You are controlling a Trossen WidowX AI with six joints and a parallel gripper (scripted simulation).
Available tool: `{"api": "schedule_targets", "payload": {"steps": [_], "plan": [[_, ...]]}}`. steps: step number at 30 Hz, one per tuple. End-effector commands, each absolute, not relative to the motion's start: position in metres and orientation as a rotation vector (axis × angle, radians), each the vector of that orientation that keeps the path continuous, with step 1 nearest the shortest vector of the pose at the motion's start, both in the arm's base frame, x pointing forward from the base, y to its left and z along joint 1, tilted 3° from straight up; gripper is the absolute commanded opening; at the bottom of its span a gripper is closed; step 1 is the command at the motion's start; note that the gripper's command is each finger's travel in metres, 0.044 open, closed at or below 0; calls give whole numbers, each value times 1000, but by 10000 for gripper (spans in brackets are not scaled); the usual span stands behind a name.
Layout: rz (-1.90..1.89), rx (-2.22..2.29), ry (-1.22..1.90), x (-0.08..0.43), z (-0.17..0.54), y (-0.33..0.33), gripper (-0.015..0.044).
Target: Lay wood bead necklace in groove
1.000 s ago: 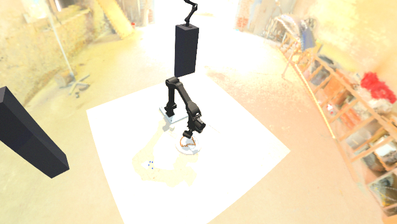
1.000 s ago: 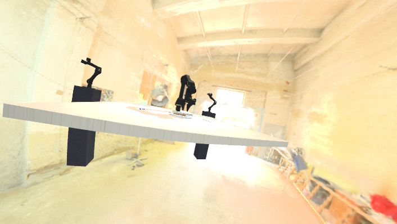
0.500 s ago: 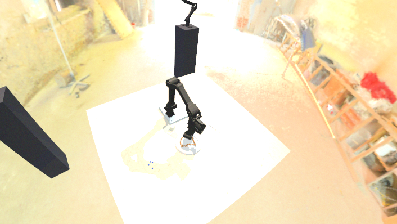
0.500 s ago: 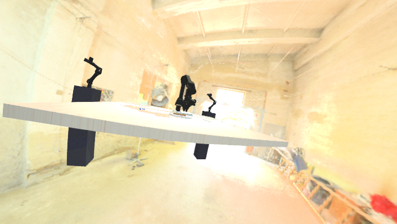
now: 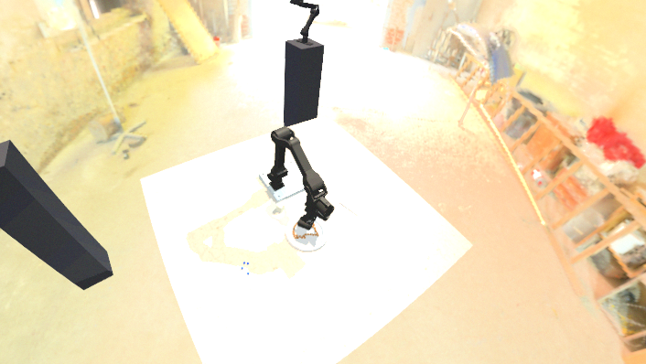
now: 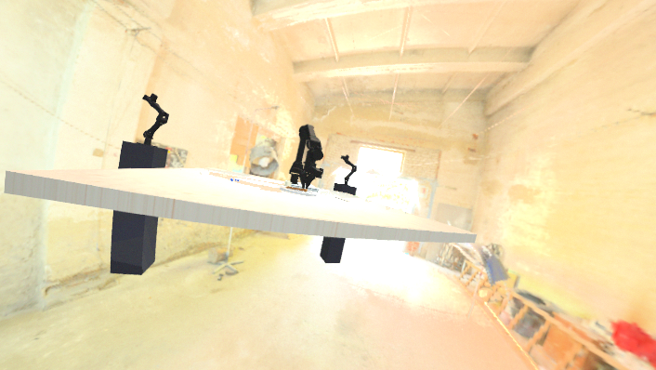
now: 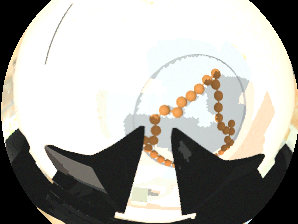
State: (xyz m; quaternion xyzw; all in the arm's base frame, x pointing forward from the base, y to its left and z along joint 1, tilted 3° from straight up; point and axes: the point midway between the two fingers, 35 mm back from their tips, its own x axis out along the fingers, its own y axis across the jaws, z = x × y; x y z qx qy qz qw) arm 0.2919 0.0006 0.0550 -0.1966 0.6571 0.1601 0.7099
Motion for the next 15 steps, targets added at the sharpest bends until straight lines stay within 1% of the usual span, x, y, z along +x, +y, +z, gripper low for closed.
{"api": "schedule_targets", "payload": {"steps": [1, 6, 10, 11, 15], "plan": [[364, -439, 1466, 290, 47, 1, 120], [365, -439, 1466, 290, 46, 1, 120], [358, -437, 1464, 291, 48, 0, 15], [358, -437, 1464, 291, 48, 0, 0], [358, -437, 1464, 291, 48, 0, 0]]}}
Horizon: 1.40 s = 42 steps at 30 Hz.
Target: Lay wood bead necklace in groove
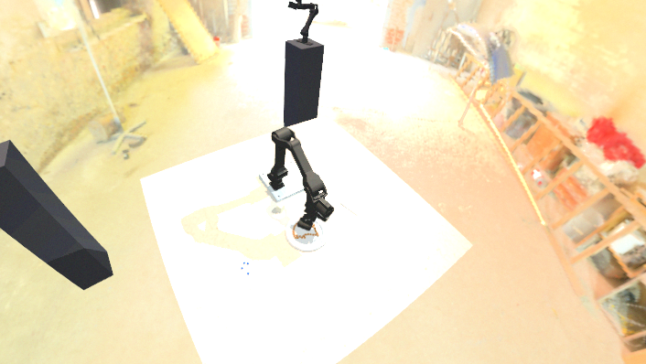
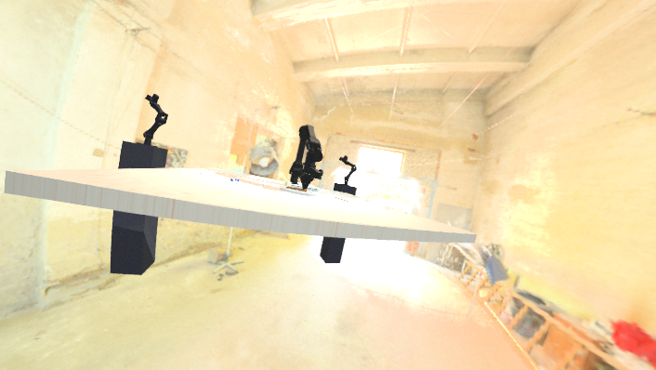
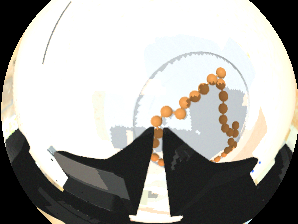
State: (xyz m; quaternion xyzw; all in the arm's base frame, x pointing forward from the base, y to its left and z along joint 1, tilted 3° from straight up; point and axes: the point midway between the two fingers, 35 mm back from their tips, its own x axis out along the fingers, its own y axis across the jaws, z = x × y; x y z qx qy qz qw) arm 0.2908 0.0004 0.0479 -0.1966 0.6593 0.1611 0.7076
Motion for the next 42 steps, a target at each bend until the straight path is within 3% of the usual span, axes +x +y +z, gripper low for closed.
{"api": "schedule_targets", "payload": {"steps": [1, 42], "plan": [[358, -437, 1464, 291, 48, 0, 0], [364, -439, 1466, 289, 53, 1, 0]]}}
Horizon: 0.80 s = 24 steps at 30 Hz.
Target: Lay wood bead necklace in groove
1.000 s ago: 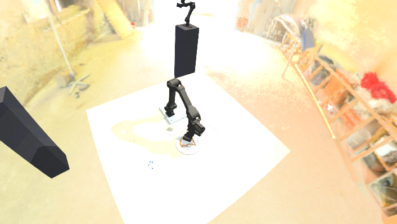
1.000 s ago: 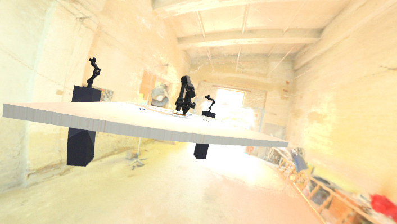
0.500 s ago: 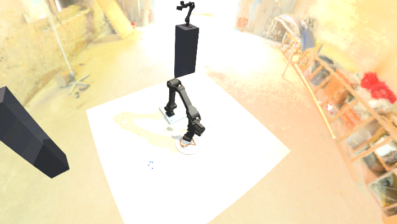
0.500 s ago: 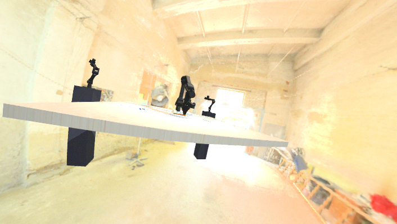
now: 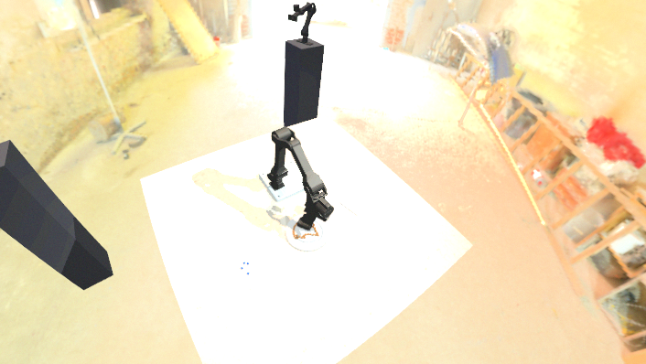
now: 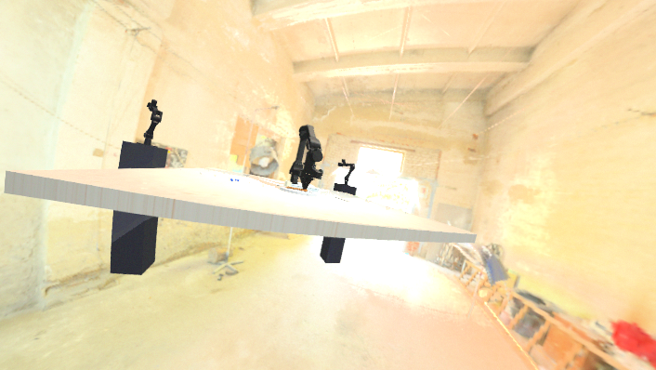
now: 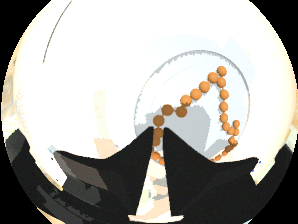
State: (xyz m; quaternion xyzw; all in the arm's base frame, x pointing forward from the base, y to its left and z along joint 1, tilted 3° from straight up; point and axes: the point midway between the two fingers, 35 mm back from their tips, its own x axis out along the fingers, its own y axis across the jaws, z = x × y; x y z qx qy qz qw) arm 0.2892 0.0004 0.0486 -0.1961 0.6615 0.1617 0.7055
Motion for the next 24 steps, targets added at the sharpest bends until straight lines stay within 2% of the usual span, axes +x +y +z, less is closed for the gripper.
{"api": "schedule_targets", "payload": {"steps": [1, 24], "plan": [[365, -439, 1466, 289, 54, 1, 0], [366, -438, 1466, 288, 45, 18, 0]]}}
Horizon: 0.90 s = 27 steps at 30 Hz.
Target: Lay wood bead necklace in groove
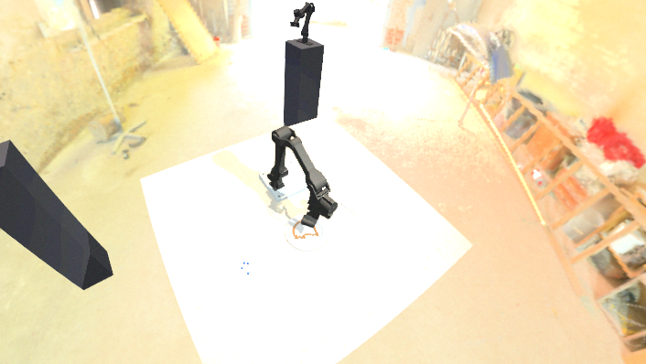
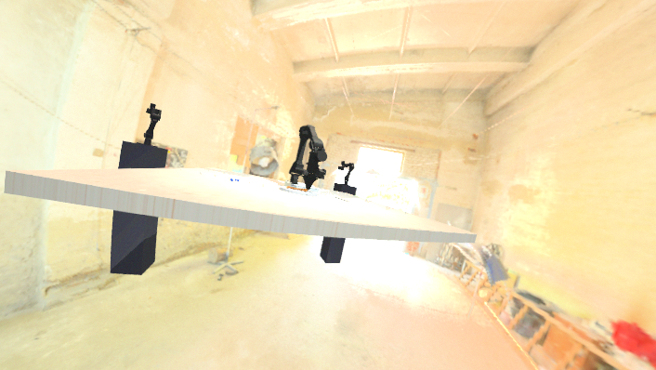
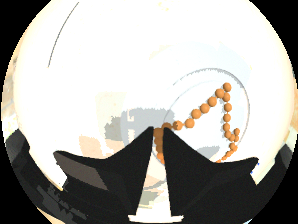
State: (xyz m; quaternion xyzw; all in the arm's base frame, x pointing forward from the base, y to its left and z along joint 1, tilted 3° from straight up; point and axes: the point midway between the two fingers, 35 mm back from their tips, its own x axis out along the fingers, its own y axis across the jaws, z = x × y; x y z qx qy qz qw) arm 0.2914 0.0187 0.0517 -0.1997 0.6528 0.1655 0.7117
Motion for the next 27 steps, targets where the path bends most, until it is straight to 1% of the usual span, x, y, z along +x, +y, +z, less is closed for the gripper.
{"api": "schedule_targets", "payload": {"steps": [1, 18, 27], "plan": [[366, -438, 1466, 288, 45, 18, 0], [368, -441, 1457, 290, 52, 19, 440], [366, -438, 1466, 290, 53, 19, 440]]}}
